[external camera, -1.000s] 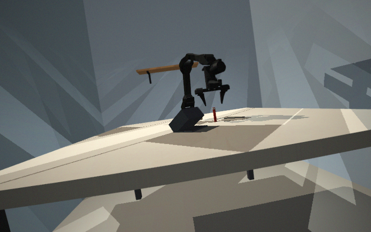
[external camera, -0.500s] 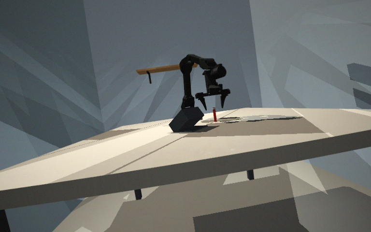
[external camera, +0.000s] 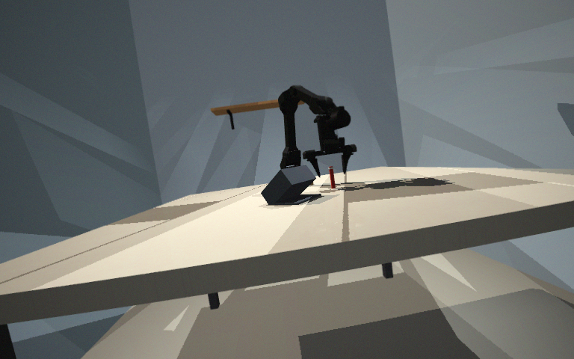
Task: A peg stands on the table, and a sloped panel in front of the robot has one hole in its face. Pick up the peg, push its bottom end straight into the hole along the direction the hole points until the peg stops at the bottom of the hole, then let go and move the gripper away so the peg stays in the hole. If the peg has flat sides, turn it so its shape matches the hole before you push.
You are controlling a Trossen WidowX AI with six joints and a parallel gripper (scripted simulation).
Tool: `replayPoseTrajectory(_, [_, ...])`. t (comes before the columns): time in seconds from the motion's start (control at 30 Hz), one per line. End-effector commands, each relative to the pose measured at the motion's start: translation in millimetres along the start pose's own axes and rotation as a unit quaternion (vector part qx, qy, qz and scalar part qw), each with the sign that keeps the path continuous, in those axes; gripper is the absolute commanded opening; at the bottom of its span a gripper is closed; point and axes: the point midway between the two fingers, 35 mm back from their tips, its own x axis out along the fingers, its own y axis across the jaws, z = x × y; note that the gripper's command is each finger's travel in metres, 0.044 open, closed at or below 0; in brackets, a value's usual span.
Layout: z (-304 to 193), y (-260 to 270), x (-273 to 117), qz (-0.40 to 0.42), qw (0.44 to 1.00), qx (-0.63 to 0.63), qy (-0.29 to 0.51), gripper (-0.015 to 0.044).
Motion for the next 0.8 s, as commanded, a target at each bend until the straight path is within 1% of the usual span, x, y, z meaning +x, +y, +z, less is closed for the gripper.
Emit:
replayPoseTrajectory(0.0, [-2.5, -0.3, 8.6, 0.001, 1.0, -0.002, 0.006, 0.044])
replayPoseTrajectory(0.13, [-2.5, -0.3, 8.9, 0.001, 1.0, -0.002, 0.006, 0.044])
replayPoseTrajectory(0.67, [-1.0, -0.5, 5.3, -0.001, 1.0, 0.0, 0.002, 0.002])
replayPoseTrajectory(0.77, [-1.0, -0.5, 5.3, -0.001, 1.0, 0.0, 0.002, 0.0])
